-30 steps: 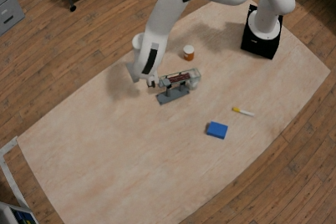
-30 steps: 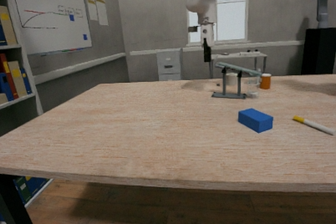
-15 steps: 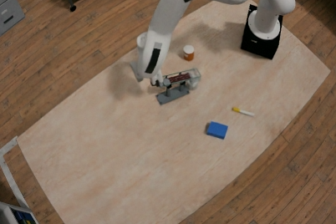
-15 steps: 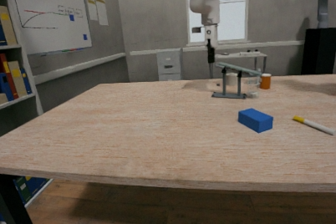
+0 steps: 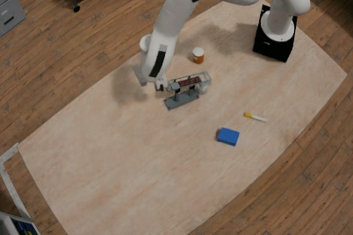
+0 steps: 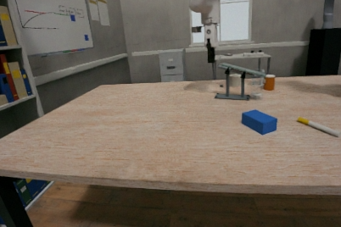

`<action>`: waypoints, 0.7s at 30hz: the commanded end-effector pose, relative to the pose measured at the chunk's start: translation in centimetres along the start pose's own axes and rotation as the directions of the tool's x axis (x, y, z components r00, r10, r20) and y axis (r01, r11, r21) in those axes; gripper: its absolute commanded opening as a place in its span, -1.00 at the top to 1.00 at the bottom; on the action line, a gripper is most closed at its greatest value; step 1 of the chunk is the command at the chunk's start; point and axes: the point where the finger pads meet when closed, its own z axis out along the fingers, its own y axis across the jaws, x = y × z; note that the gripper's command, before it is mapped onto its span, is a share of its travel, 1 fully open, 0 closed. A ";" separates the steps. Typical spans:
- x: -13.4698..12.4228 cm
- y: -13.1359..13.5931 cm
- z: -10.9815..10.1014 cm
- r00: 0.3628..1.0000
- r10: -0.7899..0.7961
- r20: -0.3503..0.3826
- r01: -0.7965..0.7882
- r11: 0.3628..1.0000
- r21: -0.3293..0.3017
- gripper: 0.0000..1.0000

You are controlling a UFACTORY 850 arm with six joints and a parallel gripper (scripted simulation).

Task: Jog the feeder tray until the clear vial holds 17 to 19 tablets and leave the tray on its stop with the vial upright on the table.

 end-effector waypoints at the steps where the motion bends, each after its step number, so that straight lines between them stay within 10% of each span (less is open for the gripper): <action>1: 0.5 0.0 -0.1 1.000 0.000 -0.002 0.000 1.000 -0.003 1.00; 21: -2.6 0.0 0.7 1.000 0.000 -0.002 0.000 1.000 -0.003 1.00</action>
